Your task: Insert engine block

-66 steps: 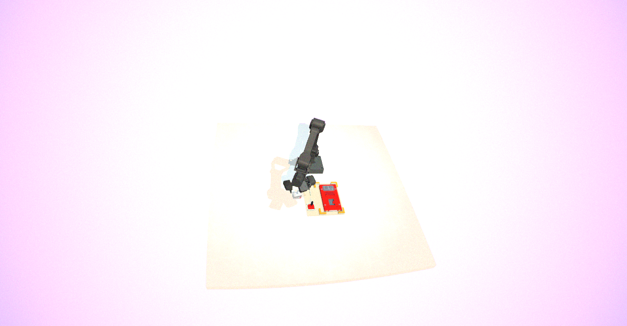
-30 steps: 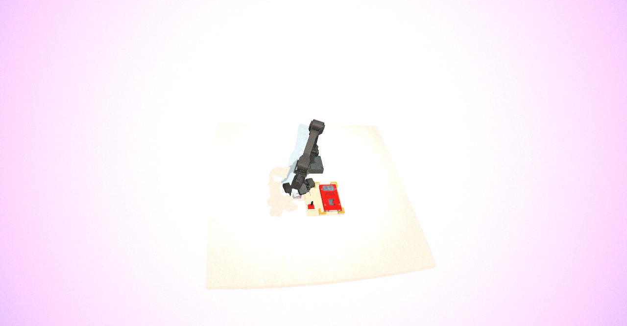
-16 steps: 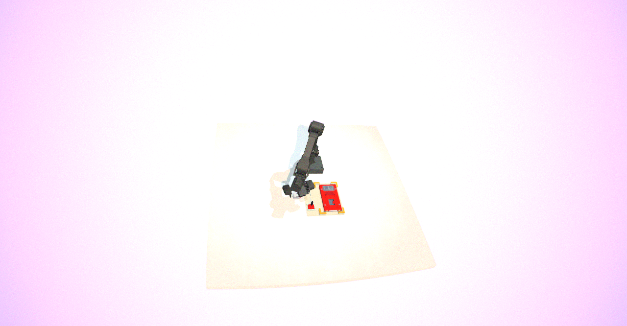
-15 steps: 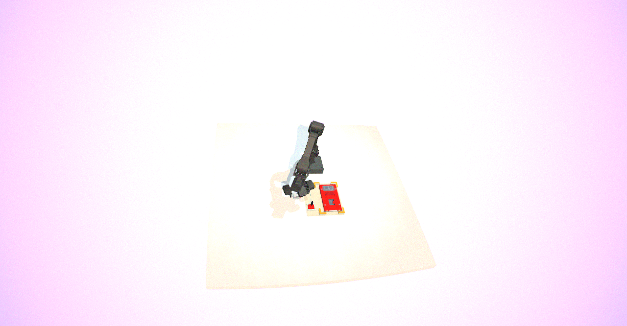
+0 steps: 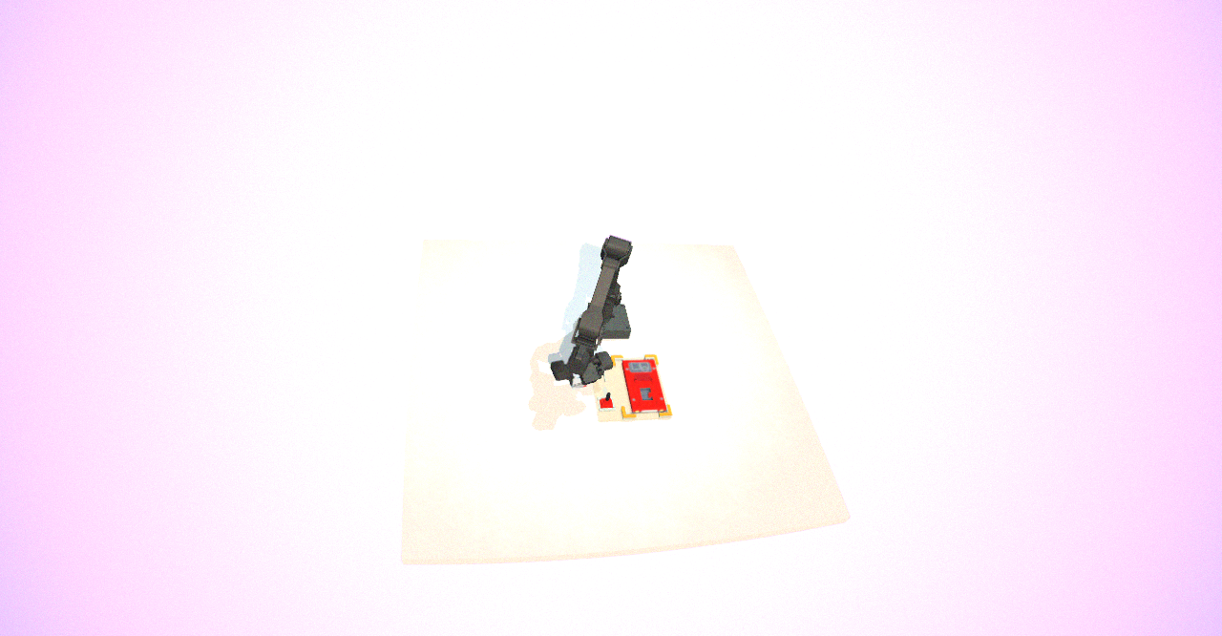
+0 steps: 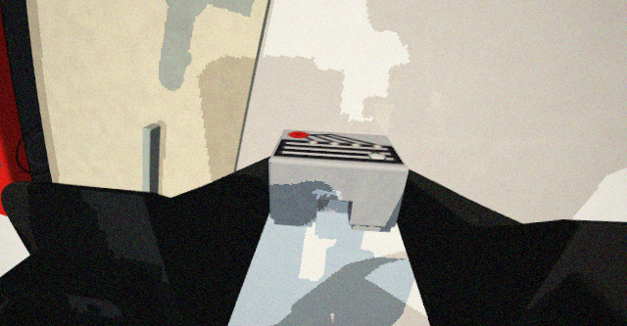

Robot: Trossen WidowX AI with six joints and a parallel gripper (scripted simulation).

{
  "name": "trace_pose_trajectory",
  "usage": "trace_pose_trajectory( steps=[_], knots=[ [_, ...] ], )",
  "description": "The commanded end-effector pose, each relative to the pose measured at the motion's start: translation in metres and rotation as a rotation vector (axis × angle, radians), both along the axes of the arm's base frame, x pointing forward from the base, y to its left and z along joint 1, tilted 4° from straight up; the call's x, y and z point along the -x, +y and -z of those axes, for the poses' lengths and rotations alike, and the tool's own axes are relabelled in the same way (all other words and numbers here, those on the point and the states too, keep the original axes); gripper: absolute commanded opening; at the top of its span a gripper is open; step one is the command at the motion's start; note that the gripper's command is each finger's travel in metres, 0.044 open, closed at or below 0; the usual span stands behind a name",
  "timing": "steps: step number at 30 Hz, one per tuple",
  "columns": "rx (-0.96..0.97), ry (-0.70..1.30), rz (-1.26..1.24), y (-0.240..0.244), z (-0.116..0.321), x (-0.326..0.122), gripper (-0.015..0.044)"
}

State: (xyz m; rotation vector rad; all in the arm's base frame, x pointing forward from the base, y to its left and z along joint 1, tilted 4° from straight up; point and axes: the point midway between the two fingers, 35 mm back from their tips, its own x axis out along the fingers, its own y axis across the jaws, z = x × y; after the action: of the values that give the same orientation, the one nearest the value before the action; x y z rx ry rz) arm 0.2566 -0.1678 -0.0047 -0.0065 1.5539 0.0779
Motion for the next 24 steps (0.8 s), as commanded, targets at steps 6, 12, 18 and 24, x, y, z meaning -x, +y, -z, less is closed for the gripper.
trace_pose_trajectory(
  steps=[6,12,18,24],
  knots=[
    [-0.001,0.003,0.002,-0.003,-0.018,-0.002,0.0000],
    [0.000,0.003,0.002,-0.005,-0.036,-0.004,0.0000],
    [0.000,0.003,0.003,-0.006,-0.055,-0.005,0.0000],
    [0.000,0.003,0.003,-0.007,-0.074,-0.004,0.0000]
  ],
)
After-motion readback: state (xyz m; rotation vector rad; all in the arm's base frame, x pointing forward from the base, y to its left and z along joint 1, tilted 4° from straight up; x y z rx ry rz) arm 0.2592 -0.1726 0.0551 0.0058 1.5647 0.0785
